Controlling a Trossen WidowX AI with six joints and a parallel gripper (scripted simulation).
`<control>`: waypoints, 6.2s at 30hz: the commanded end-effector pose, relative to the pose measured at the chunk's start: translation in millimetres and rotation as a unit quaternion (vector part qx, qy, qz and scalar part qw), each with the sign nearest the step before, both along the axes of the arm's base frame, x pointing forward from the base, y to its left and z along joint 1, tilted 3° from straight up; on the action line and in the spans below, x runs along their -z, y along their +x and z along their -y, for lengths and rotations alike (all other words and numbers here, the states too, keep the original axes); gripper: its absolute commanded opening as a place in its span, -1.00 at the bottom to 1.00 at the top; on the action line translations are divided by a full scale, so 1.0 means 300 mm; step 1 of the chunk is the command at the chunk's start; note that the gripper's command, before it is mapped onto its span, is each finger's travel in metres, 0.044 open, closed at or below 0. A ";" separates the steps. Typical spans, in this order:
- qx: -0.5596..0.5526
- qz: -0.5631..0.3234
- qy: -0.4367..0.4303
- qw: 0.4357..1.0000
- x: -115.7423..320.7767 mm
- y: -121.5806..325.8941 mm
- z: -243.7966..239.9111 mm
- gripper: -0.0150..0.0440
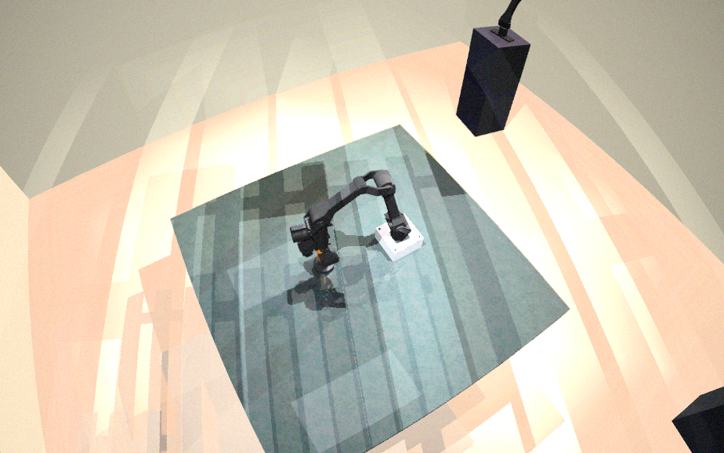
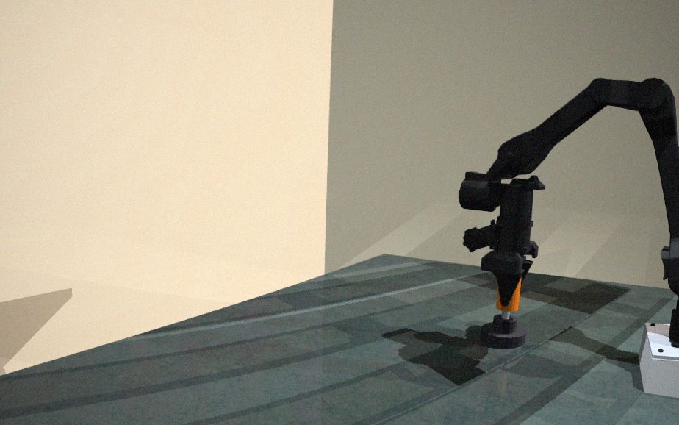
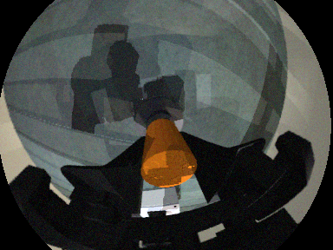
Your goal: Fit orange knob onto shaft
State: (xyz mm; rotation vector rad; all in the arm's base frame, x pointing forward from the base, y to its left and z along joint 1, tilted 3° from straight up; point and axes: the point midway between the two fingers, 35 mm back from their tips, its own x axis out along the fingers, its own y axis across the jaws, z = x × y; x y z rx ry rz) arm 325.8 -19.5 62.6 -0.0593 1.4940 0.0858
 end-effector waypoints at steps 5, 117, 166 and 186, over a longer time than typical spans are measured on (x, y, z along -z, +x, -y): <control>-0.004 0.000 0.000 1.000 0.003 0.000 0.000 -0.49; -0.211 0.004 -0.015 0.977 -0.008 -0.004 0.000 -0.49; -0.312 0.007 -0.023 0.950 -0.011 -0.001 0.000 -0.49; -0.409 0.009 -0.030 0.912 0.002 -0.001 -0.001 -0.49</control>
